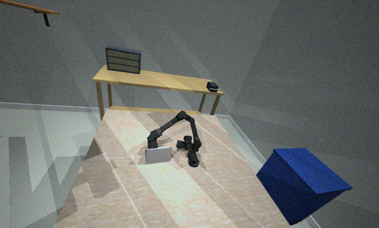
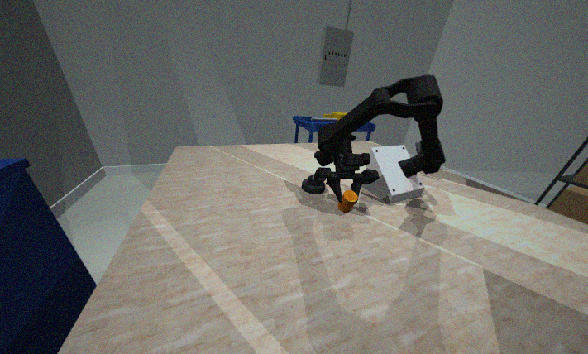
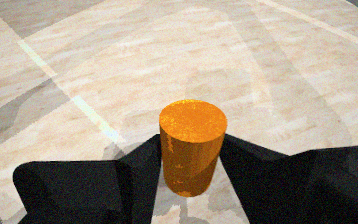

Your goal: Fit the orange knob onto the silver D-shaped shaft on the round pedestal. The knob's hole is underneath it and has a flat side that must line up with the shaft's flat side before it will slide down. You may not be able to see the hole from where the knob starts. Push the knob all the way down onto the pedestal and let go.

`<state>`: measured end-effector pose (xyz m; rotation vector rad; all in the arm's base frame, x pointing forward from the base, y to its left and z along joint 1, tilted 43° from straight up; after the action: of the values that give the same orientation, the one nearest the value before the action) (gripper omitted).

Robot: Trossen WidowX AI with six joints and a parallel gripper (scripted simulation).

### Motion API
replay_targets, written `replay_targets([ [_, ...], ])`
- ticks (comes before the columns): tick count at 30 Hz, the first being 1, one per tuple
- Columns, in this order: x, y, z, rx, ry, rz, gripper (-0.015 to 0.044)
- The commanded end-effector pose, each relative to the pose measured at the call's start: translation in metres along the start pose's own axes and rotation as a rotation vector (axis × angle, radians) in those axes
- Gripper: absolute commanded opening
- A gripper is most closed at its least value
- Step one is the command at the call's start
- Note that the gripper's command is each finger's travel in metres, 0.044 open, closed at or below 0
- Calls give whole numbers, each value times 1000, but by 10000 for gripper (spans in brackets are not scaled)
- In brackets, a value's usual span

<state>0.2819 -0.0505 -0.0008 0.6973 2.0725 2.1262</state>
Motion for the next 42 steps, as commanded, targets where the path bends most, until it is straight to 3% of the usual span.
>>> replay_targets([
  [1,-1,-1,-1,0,-5,0,179],
  [12,-2,-4,-5,14,-5,0,179],
  [15,-2,-3,-4,9,-9,-1,258],
  [16,-2,-3,-4,9,-9,-1,260],
  [39,-2,-3,-4,9,-9,-1,260],
  [42,-2,-3,-4,9,-9,-1,339],
])
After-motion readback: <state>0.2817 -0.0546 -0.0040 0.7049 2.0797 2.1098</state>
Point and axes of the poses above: the point midway between the two fingers, 35 mm back from their tips, its own z axis out along the fingers, its own x axis across the jaws, y = z × x, the point moved 6 cm from there along -z, back along the fingers, and after that the axes turned 1 degree about z, right-handed, at the moved point
